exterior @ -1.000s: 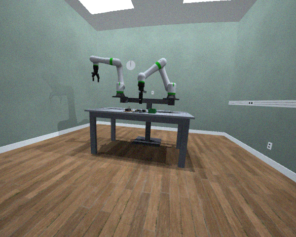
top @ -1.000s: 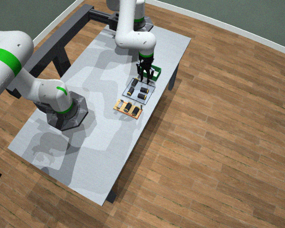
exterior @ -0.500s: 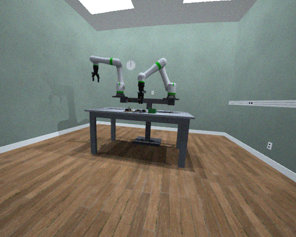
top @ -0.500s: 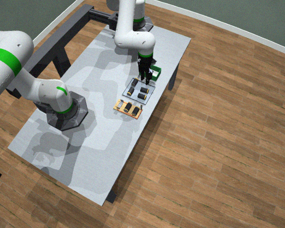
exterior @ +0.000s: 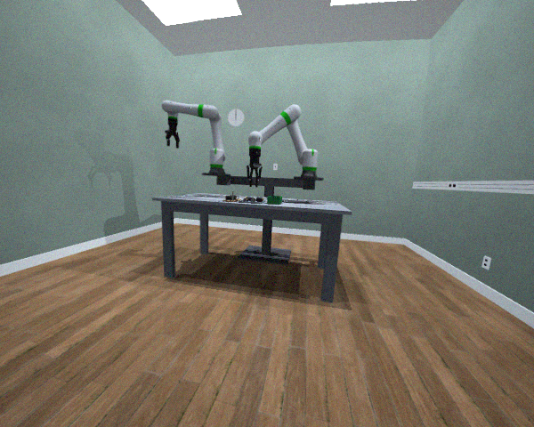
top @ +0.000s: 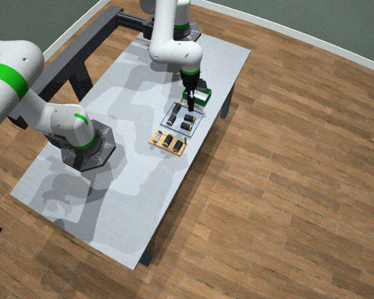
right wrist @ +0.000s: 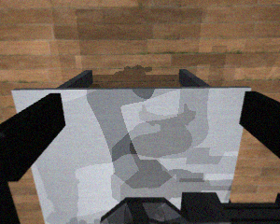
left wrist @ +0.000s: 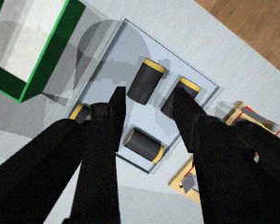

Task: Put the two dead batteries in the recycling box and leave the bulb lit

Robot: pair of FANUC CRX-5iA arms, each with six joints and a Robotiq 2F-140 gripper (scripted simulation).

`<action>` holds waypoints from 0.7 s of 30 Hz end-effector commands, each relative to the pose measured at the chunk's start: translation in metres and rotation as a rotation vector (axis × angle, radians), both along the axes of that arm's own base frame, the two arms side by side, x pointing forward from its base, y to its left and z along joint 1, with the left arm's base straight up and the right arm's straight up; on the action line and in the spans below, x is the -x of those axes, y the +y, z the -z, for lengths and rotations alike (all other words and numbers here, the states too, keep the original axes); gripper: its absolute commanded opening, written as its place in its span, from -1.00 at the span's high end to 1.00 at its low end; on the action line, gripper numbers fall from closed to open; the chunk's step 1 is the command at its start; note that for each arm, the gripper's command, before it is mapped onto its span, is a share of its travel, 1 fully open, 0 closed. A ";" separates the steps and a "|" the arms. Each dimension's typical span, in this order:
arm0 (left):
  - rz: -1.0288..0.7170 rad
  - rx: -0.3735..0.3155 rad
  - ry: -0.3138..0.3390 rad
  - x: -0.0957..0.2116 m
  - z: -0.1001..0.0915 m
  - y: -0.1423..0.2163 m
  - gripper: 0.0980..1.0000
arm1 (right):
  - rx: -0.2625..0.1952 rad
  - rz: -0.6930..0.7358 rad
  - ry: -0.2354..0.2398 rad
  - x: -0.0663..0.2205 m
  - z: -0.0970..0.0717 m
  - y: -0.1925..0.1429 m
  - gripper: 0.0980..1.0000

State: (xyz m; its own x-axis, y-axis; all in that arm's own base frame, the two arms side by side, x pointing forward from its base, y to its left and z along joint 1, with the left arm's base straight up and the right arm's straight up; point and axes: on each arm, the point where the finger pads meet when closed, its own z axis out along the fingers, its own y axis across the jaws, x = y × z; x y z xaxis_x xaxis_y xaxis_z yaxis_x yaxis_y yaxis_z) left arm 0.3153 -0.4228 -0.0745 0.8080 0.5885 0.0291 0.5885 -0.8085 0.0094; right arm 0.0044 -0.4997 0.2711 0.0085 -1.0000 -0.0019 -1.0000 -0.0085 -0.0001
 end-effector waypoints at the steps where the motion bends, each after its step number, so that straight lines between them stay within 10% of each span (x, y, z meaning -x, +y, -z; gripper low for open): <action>1: 0.252 0.007 0.029 -0.001 -0.001 -0.001 0.41 | 0.002 0.000 0.000 0.000 -0.001 0.000 -1.00; 21: 0.468 0.004 0.029 -0.001 -0.001 -0.001 0.41 | 0.002 0.000 0.000 0.000 -0.001 0.000 -1.00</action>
